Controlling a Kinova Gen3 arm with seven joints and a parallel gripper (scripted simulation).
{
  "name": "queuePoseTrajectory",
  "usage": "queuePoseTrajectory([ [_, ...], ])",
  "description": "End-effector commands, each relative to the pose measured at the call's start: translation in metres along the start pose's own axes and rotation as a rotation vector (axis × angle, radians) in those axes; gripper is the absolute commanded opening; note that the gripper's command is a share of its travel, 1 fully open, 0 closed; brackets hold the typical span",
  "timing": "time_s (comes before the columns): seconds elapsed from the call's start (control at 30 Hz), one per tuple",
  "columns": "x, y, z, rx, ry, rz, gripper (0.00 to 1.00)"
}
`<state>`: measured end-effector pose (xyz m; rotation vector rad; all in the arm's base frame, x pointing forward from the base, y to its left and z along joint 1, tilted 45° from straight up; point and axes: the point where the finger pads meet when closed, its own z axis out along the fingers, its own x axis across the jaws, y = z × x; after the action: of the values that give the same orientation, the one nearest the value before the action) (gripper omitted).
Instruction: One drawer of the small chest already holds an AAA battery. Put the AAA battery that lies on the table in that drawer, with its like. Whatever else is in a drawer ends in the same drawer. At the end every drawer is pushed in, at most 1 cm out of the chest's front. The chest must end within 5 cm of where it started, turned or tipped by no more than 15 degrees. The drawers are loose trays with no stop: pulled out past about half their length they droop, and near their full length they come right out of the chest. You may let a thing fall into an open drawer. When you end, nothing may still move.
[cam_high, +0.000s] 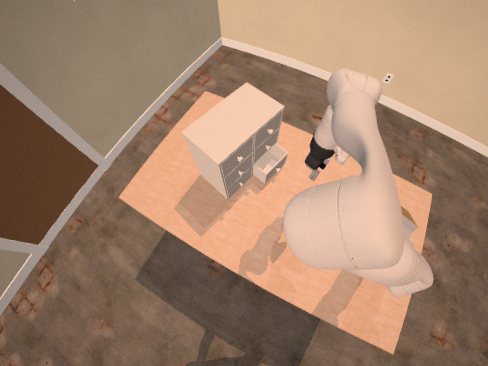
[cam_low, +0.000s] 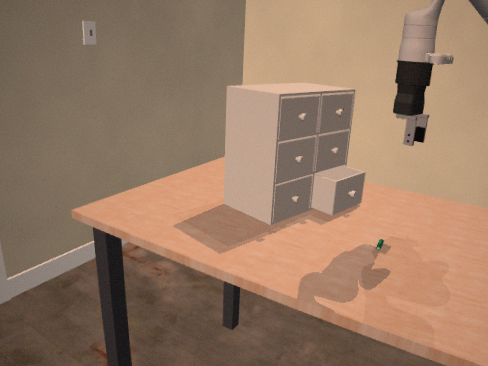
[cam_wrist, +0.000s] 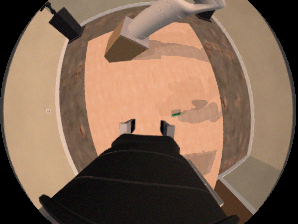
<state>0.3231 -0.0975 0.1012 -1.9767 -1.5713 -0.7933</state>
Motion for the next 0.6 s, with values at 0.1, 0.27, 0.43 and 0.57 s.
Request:
queuePoseTrajectory([
  [0.1, 0.0008, -0.0111, 0.0053, -0.001, 0.004, 0.007, 1.00],
  [0.27, 0.0008, -0.0117, 0.0057, -0.001, 0.004, 0.007, 1.00],
  [0.43, 0.0008, -0.0116, 0.0058, -0.002, 0.004, 0.007, 1.00],
  [0.57, 0.0008, -0.0113, 0.0062, -0.005, 0.004, 0.007, 1.00],
])
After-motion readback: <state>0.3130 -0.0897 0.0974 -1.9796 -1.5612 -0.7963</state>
